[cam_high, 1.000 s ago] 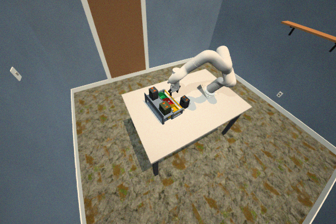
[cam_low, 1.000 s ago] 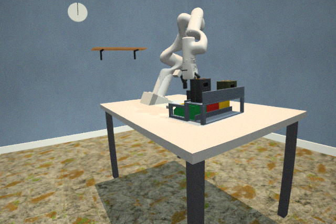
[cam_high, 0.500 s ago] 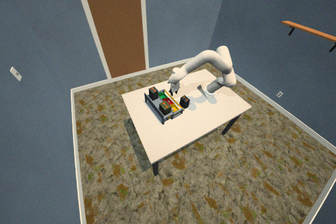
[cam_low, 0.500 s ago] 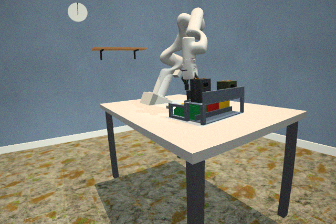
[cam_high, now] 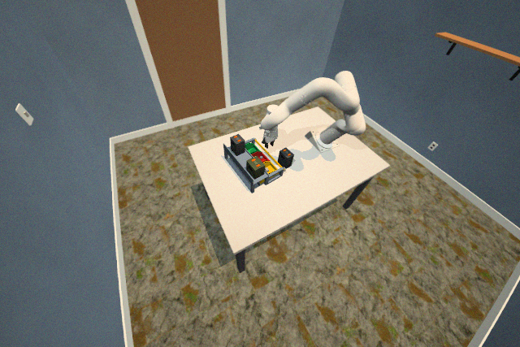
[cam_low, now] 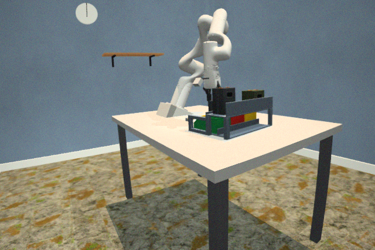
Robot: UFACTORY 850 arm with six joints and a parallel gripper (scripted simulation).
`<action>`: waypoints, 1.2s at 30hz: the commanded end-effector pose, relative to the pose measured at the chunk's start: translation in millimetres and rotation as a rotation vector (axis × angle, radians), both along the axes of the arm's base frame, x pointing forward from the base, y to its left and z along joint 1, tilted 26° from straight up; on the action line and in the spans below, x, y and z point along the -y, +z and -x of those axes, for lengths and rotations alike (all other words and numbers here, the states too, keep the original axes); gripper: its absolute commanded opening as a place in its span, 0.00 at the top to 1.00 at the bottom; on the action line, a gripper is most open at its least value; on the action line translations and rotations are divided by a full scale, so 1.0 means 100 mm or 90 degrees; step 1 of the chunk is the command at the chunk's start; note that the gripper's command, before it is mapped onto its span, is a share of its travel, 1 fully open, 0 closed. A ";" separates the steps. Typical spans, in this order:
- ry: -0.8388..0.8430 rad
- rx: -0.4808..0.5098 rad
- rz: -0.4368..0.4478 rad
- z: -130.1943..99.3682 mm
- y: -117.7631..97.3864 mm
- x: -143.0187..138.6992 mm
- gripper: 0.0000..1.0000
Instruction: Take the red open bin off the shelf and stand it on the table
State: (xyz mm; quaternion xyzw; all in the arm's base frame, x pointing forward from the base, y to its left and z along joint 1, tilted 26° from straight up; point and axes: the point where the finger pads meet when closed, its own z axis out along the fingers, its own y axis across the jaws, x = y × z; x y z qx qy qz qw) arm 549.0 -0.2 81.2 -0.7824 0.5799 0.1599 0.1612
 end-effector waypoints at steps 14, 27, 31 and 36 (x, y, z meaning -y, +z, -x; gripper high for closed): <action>0.000 0.001 0.000 -0.01 0.01 0.00 0.53; 0.000 0.001 0.000 0.02 -0.26 -0.13 0.53; 0.000 0.001 0.000 0.02 -0.26 -0.13 0.53; 0.000 0.001 0.000 0.06 -0.65 -0.34 0.53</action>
